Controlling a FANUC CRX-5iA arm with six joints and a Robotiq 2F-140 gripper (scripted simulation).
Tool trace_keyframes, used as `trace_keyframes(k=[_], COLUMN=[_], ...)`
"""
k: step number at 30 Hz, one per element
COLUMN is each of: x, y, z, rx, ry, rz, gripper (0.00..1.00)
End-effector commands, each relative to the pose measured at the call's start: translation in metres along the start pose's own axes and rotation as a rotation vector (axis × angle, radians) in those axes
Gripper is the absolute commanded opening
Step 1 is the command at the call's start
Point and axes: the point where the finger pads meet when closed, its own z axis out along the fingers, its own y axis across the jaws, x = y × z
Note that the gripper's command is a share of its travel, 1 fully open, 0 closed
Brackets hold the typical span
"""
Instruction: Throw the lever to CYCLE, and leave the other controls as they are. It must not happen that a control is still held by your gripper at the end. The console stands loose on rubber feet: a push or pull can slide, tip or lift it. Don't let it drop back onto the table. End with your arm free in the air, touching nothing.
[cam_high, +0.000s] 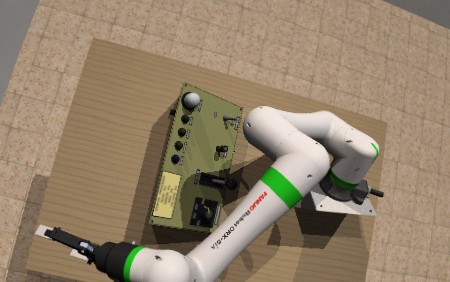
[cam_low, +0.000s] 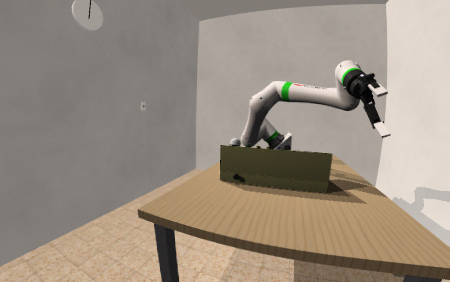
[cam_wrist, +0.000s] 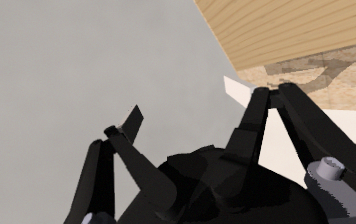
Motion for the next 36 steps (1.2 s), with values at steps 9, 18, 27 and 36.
trace_keyframes(k=[9, 18, 27, 36], x=[0.000, 0.000, -0.017, -0.012], y=[0.000, 0.000, 0.043, 0.090], z=[0.000, 0.000, -0.080, -0.157], rx=[0.000, 0.000, -0.069, -0.126], ry=[0.000, 0.000, -0.029, -0.056], rz=[0.000, 0.000, -0.276, -0.556], gripper=[1.00, 1.00, 1.00, 1.00])
